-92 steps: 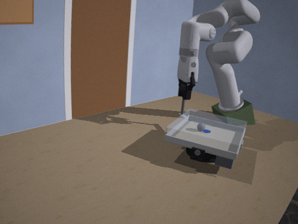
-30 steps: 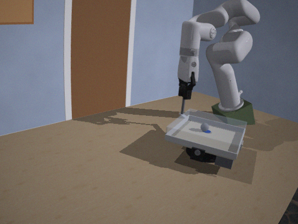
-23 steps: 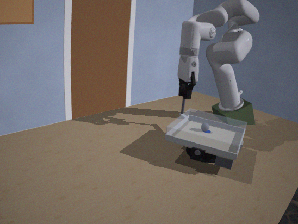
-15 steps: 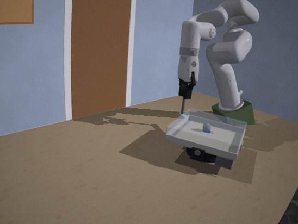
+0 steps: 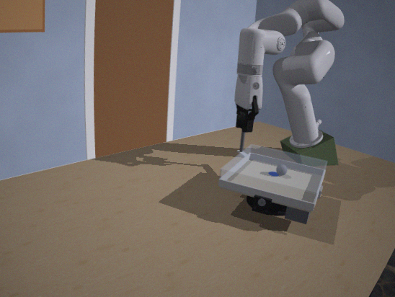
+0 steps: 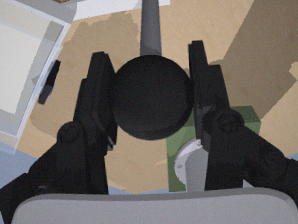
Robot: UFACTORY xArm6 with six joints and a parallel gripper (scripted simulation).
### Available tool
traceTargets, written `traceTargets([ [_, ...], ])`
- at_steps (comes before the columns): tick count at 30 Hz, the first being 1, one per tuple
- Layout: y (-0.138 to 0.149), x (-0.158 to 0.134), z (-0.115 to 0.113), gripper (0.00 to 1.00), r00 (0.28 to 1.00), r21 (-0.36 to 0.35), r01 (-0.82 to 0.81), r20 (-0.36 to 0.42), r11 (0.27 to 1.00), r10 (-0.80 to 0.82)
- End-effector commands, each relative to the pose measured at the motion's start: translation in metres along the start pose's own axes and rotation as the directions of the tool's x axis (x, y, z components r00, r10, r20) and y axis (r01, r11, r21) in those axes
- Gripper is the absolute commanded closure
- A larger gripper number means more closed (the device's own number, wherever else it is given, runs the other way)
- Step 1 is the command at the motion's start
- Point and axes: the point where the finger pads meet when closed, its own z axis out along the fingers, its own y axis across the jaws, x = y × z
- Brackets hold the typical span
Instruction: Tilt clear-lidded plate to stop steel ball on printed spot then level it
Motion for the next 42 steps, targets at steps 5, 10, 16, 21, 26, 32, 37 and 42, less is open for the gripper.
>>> traceTargets([
  [5,-0.0008,0.0043,-0.002,1.0,1.0,0.006,-0.001,-0.011,1.0,0.001],
  [10,-0.0007,0.0045,-0.0018,1.0,1.0,0.006,-0.001,-0.011,1.0,0.001],
  [16,-0.0007,0.0045,-0.0018,1.0,1.0,0.006,-0.001,-0.011,1.0,0.001],
  [21,-0.0005,0.0018,-0.0013,1.0,1.0,0.006,-0.001,-0.011,1.0,0.001],
  [26,-0.0005,0.0005,-0.0013,1.0,1.0,0.006,-0.001,-0.011,1.0,0.001],
  [32,-0.0006,0.0003,-0.0014,1.0,1.0,0.006,-0.001,-0.011,1.0,0.001],
  [37,-0.0005,0.0008,-0.0012,1.0,1.0,0.006,-0.001,-0.011,1.0,0.001],
  [42,-0.0003,0.0012,-0.0008,1.0,1.0,0.006,-0.001,-0.011,1.0,0.001],
])
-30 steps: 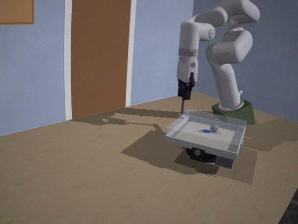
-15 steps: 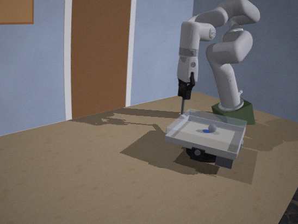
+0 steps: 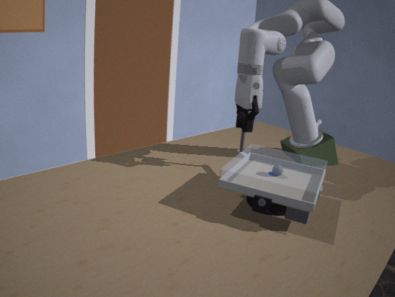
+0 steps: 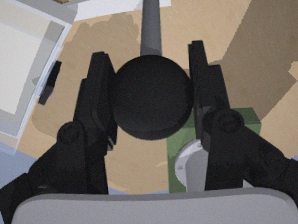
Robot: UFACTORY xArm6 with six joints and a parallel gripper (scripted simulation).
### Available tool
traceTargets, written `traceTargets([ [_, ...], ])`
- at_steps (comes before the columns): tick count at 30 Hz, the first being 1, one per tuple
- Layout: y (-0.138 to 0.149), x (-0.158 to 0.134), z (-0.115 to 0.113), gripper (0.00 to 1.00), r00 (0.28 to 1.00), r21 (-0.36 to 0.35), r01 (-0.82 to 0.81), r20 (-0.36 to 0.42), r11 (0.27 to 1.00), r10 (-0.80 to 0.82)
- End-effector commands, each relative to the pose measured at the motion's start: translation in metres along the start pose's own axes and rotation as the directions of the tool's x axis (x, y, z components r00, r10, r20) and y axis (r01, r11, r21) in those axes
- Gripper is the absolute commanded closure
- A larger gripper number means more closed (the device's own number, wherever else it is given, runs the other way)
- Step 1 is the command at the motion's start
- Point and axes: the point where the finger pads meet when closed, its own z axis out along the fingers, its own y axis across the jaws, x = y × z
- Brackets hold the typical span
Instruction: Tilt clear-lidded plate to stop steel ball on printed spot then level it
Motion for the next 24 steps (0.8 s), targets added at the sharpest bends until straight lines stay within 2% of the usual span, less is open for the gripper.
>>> traceTargets([
  [1,-0.0002,0.0011,-0.0006,1.0,1.0,0.002,-0.001,-0.002,1.0,0.001],
  [24,-0.0015,0.0036,-0.0034,1.0,1.0,0.002,-0.001,-0.002,1.0,0.001],
])
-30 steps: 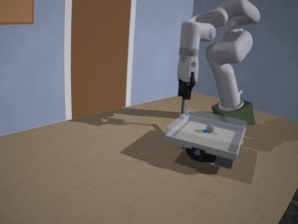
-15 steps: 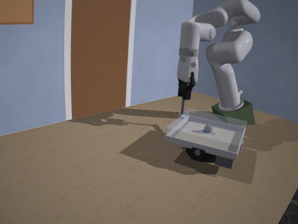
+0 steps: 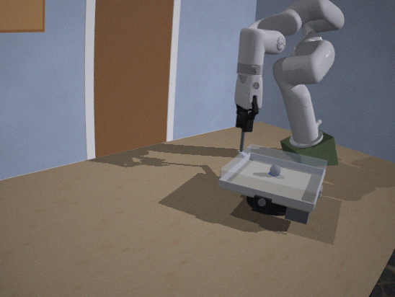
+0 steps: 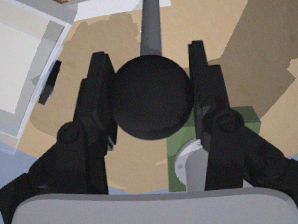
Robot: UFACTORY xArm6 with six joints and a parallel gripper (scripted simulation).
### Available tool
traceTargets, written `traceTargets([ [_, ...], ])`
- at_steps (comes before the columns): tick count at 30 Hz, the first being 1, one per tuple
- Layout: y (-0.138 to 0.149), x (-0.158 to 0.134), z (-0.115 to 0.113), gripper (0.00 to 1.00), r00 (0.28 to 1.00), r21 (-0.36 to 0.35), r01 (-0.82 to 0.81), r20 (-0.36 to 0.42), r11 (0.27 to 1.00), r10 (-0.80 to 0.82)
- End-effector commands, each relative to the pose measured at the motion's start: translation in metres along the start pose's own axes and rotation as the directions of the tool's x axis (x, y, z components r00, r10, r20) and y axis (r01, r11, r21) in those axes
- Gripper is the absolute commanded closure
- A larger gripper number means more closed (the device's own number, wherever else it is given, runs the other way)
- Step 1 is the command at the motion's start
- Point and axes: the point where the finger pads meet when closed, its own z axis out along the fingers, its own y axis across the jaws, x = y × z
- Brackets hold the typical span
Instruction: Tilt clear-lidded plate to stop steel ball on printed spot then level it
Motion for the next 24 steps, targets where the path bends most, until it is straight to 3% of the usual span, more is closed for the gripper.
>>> traceTargets([
  [1,-0.0013,0.003,-0.0029,1.0,1.0,0.005,-0.001,-0.009,1.0,0.001],
  [24,-0.0012,0.0005,-0.0028,1.0,1.0,0.005,-0.001,-0.009,1.0,0.001],
])
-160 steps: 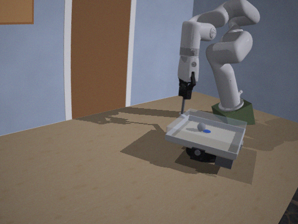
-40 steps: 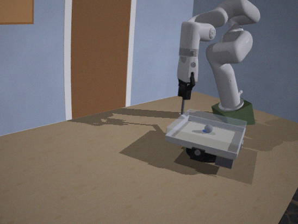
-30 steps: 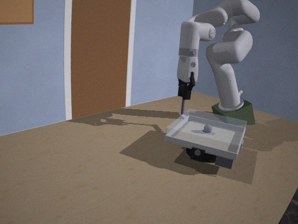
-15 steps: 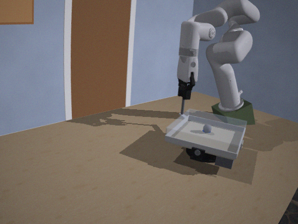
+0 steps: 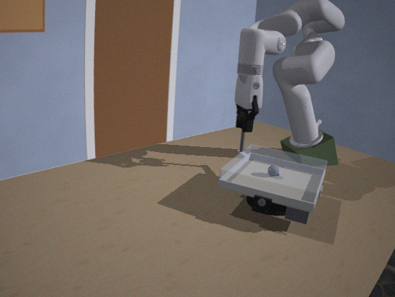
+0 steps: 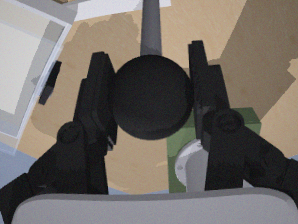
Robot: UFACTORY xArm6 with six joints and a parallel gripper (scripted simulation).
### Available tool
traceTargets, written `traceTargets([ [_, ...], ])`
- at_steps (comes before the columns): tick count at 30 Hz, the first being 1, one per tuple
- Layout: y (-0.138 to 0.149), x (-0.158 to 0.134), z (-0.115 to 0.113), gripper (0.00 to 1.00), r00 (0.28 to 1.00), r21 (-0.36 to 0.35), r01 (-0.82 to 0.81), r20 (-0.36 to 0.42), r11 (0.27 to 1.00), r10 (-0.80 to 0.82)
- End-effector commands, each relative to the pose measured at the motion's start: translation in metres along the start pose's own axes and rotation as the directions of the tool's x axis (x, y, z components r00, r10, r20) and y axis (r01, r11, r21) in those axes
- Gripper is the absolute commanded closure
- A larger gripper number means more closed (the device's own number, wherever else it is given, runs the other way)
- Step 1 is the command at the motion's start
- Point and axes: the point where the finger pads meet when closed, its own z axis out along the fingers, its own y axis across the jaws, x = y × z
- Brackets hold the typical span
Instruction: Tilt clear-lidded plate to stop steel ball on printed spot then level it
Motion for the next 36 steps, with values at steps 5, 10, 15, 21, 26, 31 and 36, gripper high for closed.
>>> traceTargets([
  [5,-0.0015,0.0009,-0.0034,1.0,1.0,0.002,-0.001,-0.003,1.0,0.001],
  [10,-0.0015,0.0009,-0.0035,1.0,1.0,0.002,-0.001,-0.003,1.0,0.001],
  [15,-0.0009,0.0012,-0.0021,1.0,1.0,0.002,-0.001,-0.003,1.0,0.001],
  [21,0.0005,0.001,0.0012,1.0,1.0,0.002,-0.001,-0.003,1.0,0.001],
  [26,0.0009,0.0007,0.0022,1.0,1.0,0.002,-0.001,-0.003,1.0,0.001],
  [31,0.0007,0.0005,0.0016,1.0,1.0,0.002,-0.001,-0.003,1.0,0.001],
  [36,-0.0001,-0.0007,-0.0001,1.0,1.0,0.002,-0.001,-0.003,1.0,0.001],
])
